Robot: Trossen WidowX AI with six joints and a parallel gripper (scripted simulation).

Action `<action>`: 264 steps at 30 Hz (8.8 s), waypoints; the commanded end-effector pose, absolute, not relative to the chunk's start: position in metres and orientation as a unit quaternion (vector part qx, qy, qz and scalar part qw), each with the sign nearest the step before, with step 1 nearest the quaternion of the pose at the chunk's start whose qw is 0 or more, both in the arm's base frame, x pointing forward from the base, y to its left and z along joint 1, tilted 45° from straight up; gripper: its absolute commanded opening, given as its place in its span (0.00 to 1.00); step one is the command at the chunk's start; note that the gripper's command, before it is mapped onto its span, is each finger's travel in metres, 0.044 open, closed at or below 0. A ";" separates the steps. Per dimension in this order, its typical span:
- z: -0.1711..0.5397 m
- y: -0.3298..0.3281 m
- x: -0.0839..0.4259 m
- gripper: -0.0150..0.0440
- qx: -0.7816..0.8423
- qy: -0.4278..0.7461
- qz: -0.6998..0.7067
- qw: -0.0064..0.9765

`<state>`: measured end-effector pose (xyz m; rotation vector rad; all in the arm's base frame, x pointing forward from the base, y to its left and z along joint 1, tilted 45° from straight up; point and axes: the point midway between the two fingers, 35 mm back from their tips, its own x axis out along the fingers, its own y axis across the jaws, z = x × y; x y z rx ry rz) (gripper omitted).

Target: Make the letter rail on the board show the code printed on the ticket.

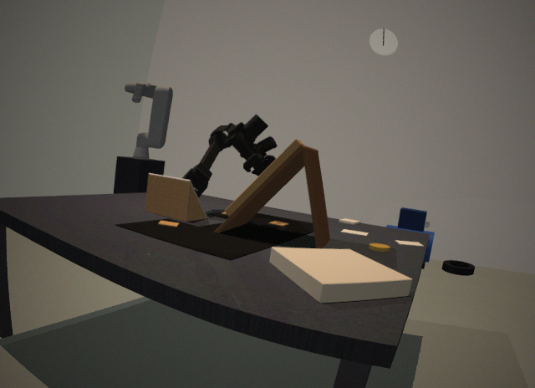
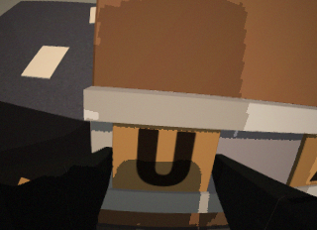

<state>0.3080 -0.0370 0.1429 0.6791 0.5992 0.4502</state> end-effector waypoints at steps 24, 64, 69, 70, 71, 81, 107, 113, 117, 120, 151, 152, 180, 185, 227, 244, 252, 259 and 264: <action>0.134 -0.048 0.312 0.25 0.322 0.284 0.218 0.876; 0.119 -0.063 0.316 0.25 0.322 0.284 0.218 0.877; 0.117 -0.065 0.317 0.25 0.321 0.284 0.218 0.877; 0.117 -0.066 0.317 0.25 0.321 0.284 0.218 0.877; 0.116 -0.066 0.317 0.25 0.321 0.284 0.218 0.877; 0.113 -0.070 0.318 0.25 0.321 0.284 0.218 0.877; 0.109 -0.077 0.314 0.75 0.321 0.284 0.218 0.877; 0.111 -0.080 0.311 0.75 0.321 0.284 0.218 0.877; 0.114 -0.083 0.307 0.75 0.321 0.285 0.218 0.877; 0.114 -0.083 0.307 0.75 0.321 0.285 0.218 0.877; 0.113 -0.092 0.288 0.75 0.321 0.285 0.217 0.877; 0.113 -0.093 0.288 0.75 0.321 0.285 0.217 0.877; 0.119 -0.098 0.284 0.75 0.321 0.286 0.217 0.877; 0.120 -0.098 0.284 0.75 0.321 0.286 0.217 0.877; 0.150 -0.075 0.309 0.25 0.238 0.543 0.301 0.747; 0.154 -0.069 0.309 0.25 0.227 0.566 0.315 0.727; 0.152 -0.067 0.313 0.25 0.227 0.566 0.315 0.727; 0.151 -0.065 0.316 0.25 0.227 0.566 0.315 0.728; 0.151 -0.064 0.318 0.25 0.227 0.566 0.315 0.728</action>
